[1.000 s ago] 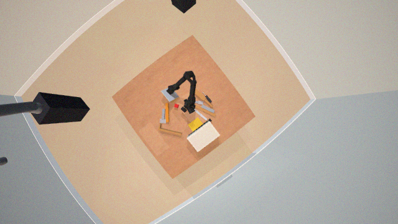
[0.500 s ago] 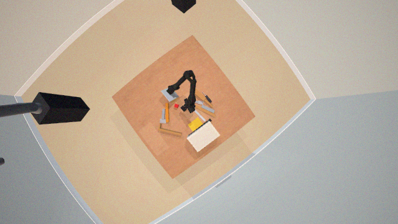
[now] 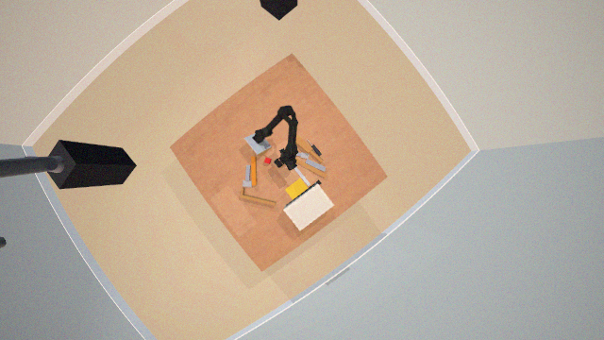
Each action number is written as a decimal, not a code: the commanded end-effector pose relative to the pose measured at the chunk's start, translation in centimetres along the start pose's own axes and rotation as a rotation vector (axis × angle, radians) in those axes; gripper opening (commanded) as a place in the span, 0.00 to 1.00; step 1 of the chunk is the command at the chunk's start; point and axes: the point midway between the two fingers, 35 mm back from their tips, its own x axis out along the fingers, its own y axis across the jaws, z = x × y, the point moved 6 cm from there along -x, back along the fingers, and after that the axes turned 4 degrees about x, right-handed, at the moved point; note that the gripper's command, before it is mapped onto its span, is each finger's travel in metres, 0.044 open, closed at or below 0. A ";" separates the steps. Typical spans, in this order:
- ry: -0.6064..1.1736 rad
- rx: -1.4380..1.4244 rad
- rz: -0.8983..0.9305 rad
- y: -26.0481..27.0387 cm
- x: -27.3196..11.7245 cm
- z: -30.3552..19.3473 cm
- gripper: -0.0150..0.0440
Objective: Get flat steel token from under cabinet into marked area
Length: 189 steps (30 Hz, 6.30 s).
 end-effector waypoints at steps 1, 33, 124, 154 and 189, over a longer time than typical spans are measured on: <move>-0.006 0.020 0.003 0.3 -0.1 -0.1 0.25; 0.001 0.066 -0.002 1.9 0.0 -1.1 0.52; -0.008 0.083 0.005 1.8 0.1 4.6 0.25; -0.009 0.083 0.005 1.9 0.1 7.9 0.25; -0.011 0.081 0.005 1.9 0.0 11.5 0.25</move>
